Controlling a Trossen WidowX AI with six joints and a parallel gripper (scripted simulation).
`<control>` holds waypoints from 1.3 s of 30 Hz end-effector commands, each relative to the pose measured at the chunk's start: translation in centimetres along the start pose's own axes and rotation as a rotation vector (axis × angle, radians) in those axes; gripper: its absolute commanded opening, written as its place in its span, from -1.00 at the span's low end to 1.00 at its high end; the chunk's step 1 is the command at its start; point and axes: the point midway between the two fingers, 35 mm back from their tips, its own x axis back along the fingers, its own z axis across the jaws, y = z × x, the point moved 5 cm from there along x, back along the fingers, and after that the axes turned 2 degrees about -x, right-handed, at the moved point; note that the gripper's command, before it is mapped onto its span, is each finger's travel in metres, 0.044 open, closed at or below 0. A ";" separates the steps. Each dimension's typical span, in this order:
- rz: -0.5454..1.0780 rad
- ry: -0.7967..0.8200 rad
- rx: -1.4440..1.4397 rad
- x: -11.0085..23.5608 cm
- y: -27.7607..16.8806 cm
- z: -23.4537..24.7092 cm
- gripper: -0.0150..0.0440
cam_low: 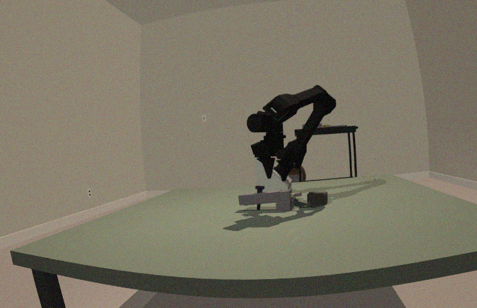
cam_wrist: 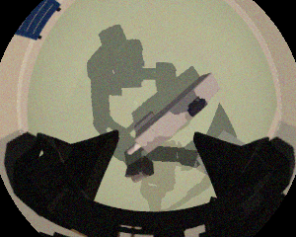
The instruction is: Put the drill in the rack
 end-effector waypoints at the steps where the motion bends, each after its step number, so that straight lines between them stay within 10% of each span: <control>1: -0.019 0.025 1.017 -1.4 -3.4 2.7 1.00; 24: -0.032 0.052 2.296 -3.4 -7.0 4.7 1.00; 39: -0.032 0.052 2.308 -3.4 -7.0 4.7 1.00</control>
